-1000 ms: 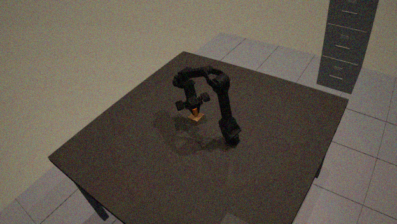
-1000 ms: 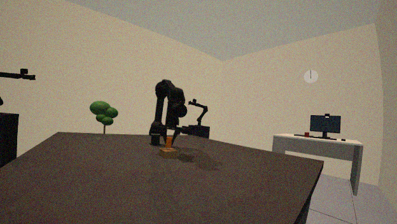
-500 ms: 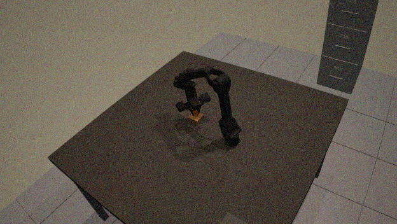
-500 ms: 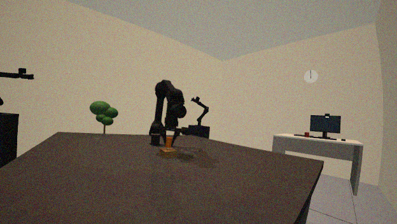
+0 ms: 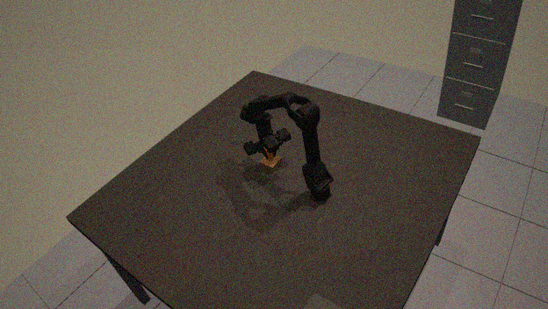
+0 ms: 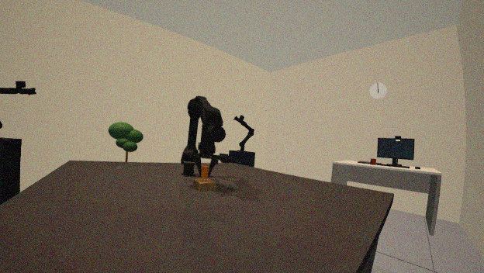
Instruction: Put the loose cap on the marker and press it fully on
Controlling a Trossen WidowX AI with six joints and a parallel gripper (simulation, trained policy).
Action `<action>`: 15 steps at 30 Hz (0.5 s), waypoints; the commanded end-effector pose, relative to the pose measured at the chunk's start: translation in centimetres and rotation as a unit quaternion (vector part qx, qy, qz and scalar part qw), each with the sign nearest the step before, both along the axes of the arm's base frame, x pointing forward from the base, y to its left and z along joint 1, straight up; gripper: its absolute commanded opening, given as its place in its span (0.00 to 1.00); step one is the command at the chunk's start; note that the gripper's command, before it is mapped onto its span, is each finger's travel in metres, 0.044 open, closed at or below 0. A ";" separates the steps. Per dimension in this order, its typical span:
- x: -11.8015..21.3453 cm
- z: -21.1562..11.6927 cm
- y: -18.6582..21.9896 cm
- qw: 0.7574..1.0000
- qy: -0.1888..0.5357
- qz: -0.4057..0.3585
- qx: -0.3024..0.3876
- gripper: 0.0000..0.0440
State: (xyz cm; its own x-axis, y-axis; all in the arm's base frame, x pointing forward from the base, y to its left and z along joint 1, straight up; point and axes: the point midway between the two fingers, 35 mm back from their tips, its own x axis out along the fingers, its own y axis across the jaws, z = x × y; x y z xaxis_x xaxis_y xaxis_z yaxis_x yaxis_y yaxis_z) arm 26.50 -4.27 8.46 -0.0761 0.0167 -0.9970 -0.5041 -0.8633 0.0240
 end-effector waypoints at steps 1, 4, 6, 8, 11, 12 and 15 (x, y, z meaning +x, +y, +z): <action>-0.8 -1.1 -1.1 1.000 0.017 0.003 -0.019 0.26; -0.8 -1.2 -1.2 1.000 0.016 0.009 -0.020 0.27; -0.8 -1.2 -1.2 1.000 0.015 0.012 -0.021 0.28; -0.9 -1.2 -1.3 1.000 0.014 0.016 -0.021 0.29; -0.9 -1.2 -1.3 0.999 0.014 0.020 -0.021 0.31; -0.9 -1.2 -1.3 0.999 0.013 0.021 -0.021 0.31; -1.0 -1.2 -1.3 0.999 0.013 0.025 -0.022 0.33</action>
